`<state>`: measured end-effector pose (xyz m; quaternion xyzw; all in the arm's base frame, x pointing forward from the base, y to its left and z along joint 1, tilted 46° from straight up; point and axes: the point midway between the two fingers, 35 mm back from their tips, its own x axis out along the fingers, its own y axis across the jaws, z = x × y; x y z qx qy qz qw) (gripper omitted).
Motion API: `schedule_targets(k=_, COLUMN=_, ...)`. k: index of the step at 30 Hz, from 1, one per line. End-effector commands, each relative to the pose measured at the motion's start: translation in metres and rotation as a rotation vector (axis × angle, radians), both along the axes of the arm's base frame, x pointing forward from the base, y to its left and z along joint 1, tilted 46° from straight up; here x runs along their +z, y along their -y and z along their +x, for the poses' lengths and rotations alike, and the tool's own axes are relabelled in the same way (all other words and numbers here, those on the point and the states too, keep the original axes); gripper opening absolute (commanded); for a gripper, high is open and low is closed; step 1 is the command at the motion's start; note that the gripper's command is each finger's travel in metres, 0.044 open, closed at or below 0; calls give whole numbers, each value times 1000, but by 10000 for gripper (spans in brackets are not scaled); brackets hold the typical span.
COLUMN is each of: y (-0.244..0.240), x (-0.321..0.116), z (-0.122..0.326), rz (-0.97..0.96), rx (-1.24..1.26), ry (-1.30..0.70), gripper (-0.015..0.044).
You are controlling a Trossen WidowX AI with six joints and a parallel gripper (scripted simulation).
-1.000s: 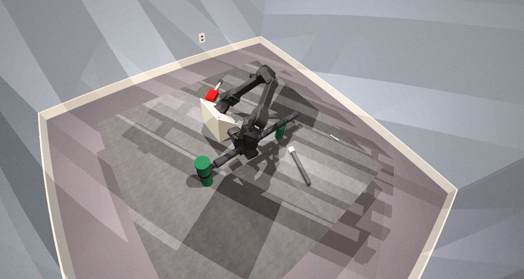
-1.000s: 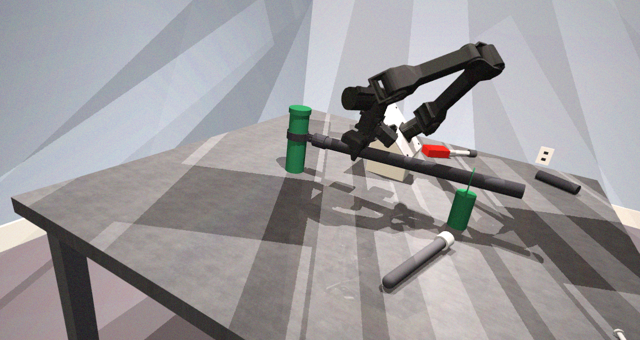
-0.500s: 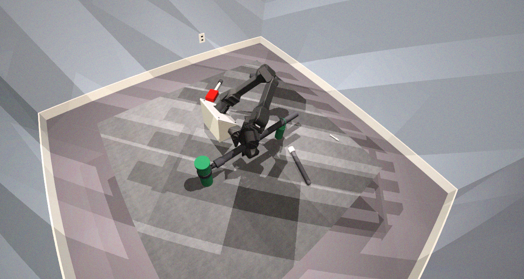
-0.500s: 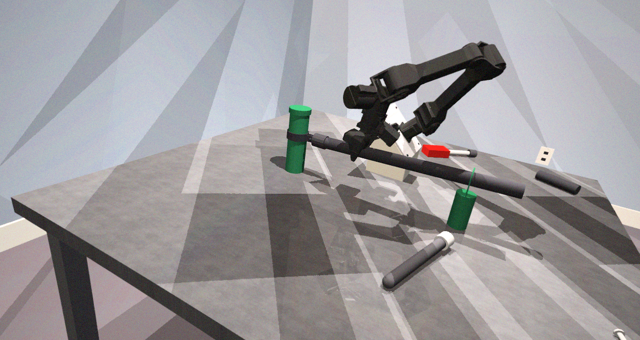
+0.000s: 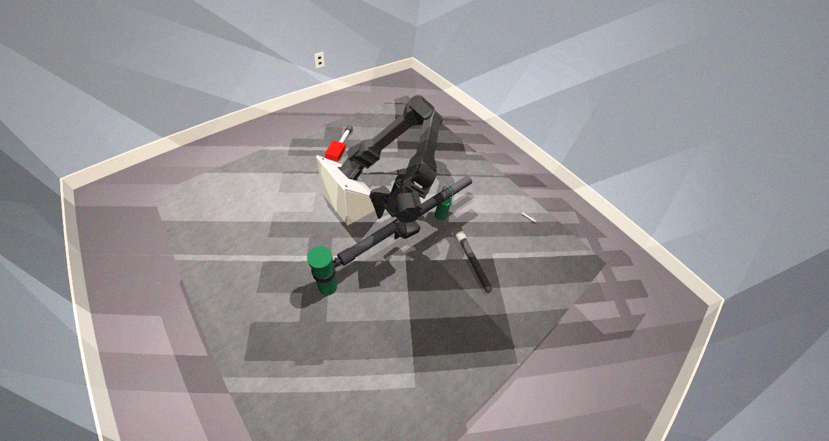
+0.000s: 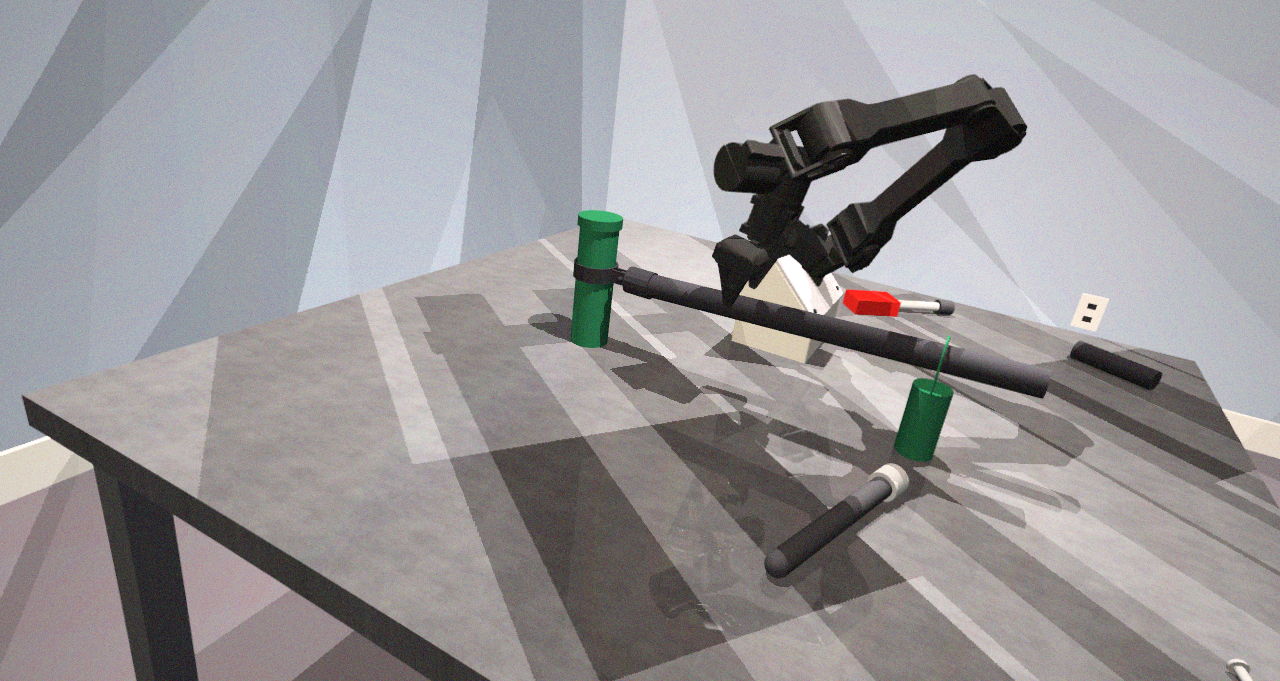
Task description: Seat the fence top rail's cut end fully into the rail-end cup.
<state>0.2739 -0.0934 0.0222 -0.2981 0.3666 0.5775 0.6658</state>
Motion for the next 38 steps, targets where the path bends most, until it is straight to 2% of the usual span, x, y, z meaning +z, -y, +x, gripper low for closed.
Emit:
schedule_targets(k=1, y=16, x=25, z=-3, rz=-6, rx=-1, ry=6, gripper=440)
schedule_targets(k=3, y=22, x=35, z=-5, rz=-6, rx=-1, ry=6, gripper=440)
schedule_targets(k=38, y=22, x=35, z=-5, rz=-6, rx=-1, ry=6, gripper=440)
